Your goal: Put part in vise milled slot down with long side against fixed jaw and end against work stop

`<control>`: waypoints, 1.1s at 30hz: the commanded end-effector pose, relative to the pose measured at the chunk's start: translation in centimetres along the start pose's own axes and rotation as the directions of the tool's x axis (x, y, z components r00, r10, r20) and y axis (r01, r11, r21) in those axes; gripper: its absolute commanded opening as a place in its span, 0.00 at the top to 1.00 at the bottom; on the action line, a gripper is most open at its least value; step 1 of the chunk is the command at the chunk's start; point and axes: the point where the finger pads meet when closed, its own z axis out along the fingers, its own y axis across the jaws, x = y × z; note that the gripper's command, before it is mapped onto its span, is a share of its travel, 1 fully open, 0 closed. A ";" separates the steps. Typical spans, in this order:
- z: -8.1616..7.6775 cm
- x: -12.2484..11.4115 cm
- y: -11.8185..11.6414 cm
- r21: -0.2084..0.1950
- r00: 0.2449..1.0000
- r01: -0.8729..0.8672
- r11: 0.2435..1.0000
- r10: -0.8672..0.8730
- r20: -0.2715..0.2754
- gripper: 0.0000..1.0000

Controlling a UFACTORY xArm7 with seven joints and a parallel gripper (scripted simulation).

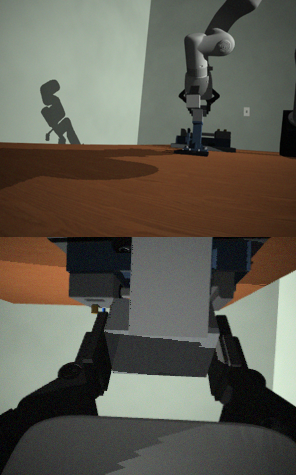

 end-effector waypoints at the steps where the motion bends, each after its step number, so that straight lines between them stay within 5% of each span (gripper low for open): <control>1: -0.3 -0.3 0.1 -0.003 1.000 -0.003 1.000 0.003 0.000 1.00; 33: -1.5 -1.5 0.1 -0.003 1.000 -0.003 1.000 0.003 0.000 1.00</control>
